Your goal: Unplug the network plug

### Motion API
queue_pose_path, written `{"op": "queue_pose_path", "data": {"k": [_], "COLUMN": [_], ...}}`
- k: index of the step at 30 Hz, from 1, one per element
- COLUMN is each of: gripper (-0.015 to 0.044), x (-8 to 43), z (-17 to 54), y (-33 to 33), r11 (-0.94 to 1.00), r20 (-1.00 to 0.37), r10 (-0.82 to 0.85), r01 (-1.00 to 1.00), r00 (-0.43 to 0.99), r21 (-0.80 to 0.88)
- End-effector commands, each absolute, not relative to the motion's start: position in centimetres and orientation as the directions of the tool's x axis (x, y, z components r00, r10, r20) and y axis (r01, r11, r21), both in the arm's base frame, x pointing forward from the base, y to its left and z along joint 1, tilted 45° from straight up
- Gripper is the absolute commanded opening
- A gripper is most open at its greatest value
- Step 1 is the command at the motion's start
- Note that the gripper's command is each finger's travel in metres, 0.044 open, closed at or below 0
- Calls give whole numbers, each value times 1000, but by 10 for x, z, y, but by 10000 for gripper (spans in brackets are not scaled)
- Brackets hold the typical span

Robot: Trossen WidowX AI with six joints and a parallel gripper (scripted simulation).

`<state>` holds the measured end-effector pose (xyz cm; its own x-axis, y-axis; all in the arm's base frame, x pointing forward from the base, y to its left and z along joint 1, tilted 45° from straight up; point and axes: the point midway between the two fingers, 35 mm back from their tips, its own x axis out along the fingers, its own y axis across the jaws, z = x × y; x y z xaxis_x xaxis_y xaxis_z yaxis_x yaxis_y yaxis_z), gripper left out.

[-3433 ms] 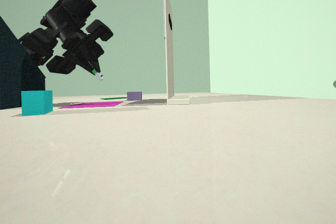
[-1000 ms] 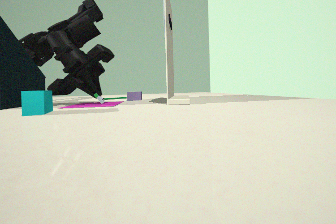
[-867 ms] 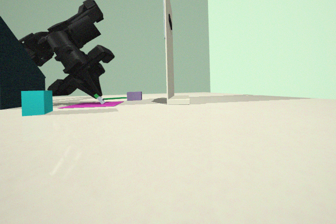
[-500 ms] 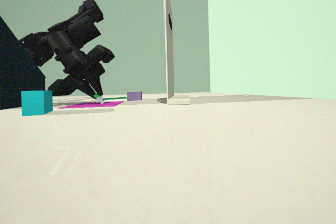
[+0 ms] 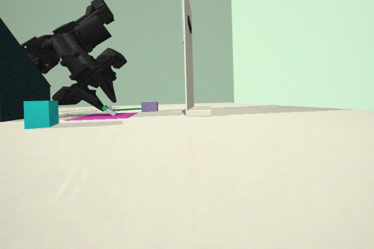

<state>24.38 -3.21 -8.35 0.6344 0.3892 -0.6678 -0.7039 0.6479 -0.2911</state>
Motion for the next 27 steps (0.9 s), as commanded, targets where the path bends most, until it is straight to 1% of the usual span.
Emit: {"op": "queue_pose_path", "data": {"k": [1, 27], "gripper": [156, 156], "x": [241, 230], "z": [-81, -69], "y": [-33, -42], "r11": [645, 645], "r20": [-667, -670], "r10": [393, 392], "r01": [-707, -707], "r00": [633, 631], "r21": [-291, -289]}}
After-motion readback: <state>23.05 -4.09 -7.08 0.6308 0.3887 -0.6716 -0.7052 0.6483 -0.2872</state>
